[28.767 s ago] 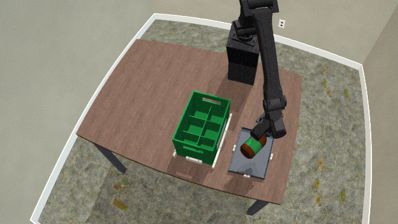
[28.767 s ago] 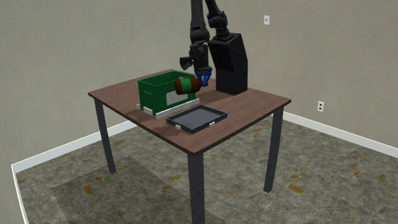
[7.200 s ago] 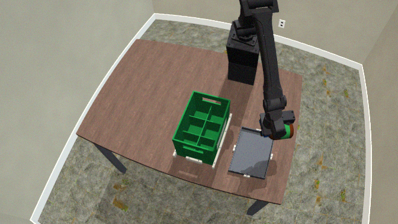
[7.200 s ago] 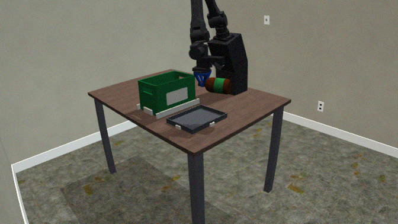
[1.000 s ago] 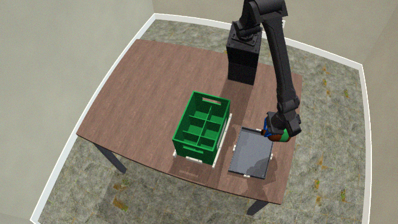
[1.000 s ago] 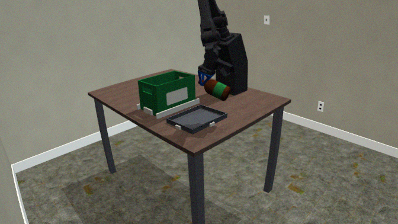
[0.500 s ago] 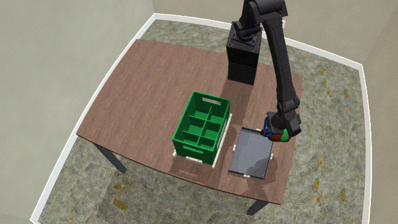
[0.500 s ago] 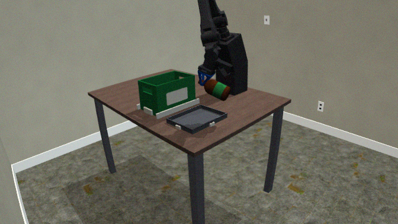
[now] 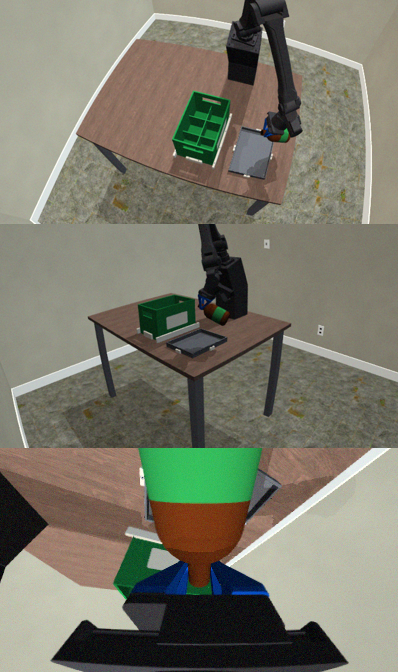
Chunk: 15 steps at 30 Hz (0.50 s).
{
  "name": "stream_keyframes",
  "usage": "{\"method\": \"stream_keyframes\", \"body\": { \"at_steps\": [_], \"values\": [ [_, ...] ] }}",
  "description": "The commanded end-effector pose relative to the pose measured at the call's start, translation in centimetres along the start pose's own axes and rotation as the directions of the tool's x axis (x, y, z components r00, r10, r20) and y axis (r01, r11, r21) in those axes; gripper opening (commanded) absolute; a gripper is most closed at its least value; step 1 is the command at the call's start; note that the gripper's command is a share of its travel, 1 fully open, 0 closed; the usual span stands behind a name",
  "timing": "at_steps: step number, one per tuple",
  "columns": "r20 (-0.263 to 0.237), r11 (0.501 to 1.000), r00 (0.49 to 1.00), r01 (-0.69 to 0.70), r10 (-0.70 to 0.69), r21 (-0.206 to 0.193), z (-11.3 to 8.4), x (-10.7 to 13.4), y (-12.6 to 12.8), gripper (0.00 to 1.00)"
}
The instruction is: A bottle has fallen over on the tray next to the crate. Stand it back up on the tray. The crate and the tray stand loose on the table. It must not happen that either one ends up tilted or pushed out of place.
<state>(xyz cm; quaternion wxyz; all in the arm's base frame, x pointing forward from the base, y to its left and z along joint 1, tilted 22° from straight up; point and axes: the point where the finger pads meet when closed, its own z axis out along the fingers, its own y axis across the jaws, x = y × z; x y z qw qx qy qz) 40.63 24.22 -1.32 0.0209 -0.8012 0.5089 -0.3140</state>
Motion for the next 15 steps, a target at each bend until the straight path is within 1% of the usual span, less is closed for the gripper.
{"method": "stream_keyframes", "body": {
  "at_steps": [1, 9, 11, 12, 15],
  "values": [
    [-0.010, 1.000, 1.000, -0.001, 0.001, 0.002, -0.29, -1.01, -0.73, 0.00],
    [-0.068, 1.000, 0.998, -0.003, 0.003, 0.000, -0.24, -0.88, -0.70, 0.00],
    [-0.068, 1.000, 0.998, -0.003, 0.003, 0.000, -0.24, -0.88, -0.70, 0.00],
    [-0.079, 1.000, 0.997, -0.014, 0.013, -0.006, 0.09, -0.34, -0.70, 0.00],
    [-0.092, 1.000, 0.996, 0.000, 0.001, 0.003, -0.34, -1.01, -0.70, 0.00]
  ]
}}
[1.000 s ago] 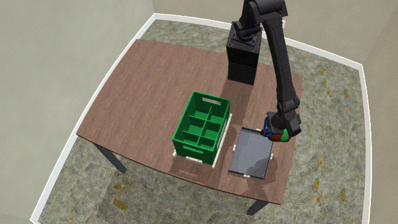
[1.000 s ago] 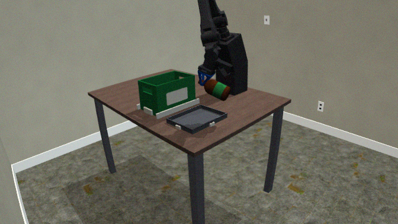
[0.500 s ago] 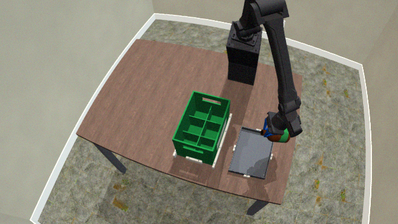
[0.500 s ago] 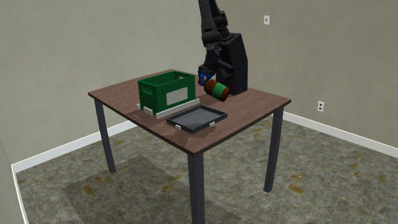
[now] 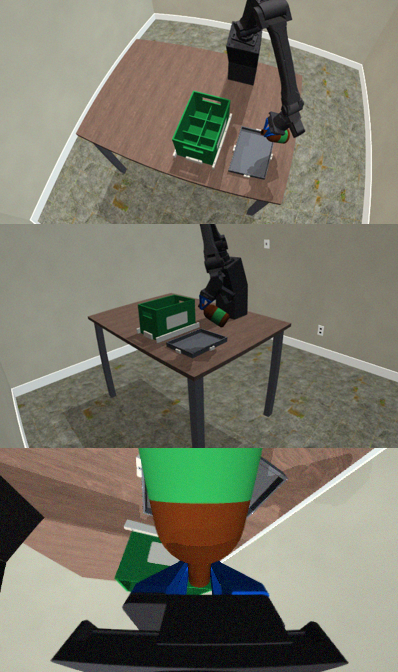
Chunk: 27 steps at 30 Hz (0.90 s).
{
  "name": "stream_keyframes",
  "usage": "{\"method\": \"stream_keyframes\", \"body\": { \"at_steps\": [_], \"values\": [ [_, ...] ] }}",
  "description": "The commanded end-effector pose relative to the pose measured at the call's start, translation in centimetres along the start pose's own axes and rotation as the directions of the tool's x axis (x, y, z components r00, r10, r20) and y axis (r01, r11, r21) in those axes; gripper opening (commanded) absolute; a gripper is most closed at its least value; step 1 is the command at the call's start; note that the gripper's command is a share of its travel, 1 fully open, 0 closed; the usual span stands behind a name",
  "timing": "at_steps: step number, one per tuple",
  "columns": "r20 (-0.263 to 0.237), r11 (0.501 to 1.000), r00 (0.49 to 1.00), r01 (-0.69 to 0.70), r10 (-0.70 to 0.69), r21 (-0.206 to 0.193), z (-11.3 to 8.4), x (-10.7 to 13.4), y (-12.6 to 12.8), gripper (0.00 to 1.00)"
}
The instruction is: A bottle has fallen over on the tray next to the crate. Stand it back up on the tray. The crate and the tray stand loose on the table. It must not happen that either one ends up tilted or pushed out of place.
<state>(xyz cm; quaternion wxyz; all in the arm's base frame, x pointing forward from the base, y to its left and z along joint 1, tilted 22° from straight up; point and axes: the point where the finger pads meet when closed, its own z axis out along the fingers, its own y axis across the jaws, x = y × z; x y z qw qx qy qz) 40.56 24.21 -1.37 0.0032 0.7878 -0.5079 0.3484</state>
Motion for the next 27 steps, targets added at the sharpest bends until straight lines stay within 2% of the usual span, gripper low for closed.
{"method": "stream_keyframes", "body": {
  "at_steps": [1, 9, 27],
  "values": [
    [-0.010, 1.000, 1.000, -0.005, 0.005, 0.006, -0.44, -0.94, -0.78, 0.00],
    [-0.042, 1.000, 0.999, -0.015, 0.015, 0.001, -0.10, -0.39, -0.80, 0.00],
    [-0.042, 1.000, 0.999, -0.013, 0.013, 0.007, -0.44, -0.45, -0.87, 0.00]
  ]
}}
